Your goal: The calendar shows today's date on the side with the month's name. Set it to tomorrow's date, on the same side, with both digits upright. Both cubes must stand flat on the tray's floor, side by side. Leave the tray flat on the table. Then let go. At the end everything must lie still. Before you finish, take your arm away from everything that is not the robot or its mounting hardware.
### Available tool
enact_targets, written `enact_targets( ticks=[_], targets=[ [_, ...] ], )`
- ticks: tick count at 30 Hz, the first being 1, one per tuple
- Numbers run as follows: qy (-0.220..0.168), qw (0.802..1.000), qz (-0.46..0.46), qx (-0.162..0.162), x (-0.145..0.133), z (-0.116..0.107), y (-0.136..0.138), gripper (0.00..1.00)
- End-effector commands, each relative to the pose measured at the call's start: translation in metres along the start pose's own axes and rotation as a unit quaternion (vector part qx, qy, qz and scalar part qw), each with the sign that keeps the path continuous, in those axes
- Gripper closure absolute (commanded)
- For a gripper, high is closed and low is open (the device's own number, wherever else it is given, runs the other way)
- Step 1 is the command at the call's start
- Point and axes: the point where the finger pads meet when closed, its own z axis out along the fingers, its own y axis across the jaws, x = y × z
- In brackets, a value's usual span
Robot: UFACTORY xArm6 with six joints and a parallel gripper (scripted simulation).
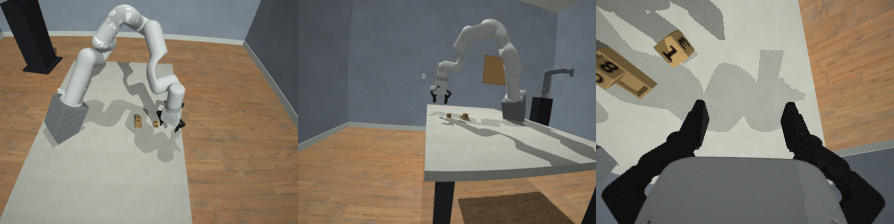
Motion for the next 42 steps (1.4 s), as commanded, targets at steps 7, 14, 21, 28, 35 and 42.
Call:
enact_targets(
  ticks=[7, 14, 21, 28, 35, 42],
  targets=[
    [0.0, 1.0, 0.0, -0.001, 0.001, -0.004, 0.001, 0.0],
    [0.0, 1.0, -0.002, -0.001, 0.001, -0.004, 0.001, 0.0],
    [0.0, 0.999, -0.037, -0.002, 0.002, -0.004, -0.001, 0.0],
    [0.0, 0.995, -0.103, -0.002, 0.004, -0.004, -0.004, 0.0],
    [0.0, 0.975, -0.222, -0.002, 0.007, -0.004, -0.01, 0.0],
    [0.0, 0.949, -0.315, -0.002, 0.01, -0.005, -0.015, 0.0]
  ],
)
